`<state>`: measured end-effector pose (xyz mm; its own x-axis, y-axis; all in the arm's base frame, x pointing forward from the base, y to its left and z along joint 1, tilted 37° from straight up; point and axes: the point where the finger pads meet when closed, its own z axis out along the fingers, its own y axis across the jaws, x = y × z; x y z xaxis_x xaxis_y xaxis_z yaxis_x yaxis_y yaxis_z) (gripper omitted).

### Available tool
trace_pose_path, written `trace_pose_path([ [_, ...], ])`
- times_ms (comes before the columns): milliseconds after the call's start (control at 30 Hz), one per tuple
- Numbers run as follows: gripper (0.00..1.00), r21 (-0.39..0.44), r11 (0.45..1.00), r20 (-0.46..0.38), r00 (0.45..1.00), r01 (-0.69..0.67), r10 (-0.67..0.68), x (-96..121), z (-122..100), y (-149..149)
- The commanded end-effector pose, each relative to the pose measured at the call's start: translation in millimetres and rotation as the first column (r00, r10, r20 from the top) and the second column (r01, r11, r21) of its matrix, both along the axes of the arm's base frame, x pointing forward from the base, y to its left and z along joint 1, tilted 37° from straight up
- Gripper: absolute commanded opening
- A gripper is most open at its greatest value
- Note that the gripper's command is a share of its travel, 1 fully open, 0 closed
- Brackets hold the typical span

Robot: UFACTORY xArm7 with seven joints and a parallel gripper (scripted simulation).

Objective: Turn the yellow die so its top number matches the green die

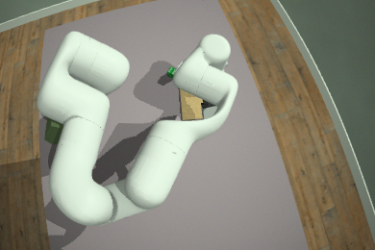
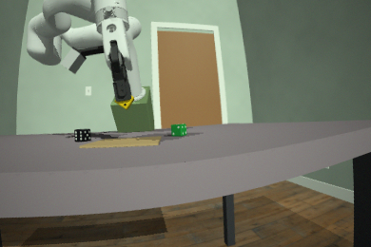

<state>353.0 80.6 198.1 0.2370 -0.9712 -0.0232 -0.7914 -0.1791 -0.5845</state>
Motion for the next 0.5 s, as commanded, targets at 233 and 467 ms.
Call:
trace_pose_path([
  [233, 0.27, 0.106, 0.991, -0.014, 0.996, -0.085, 0.087, 0.5, 0.3, -2.3],
  [467, 0.27, 0.262, 0.946, -0.028, 0.978, -0.193, 0.207, 1.8, -0.5, -5.5],
])
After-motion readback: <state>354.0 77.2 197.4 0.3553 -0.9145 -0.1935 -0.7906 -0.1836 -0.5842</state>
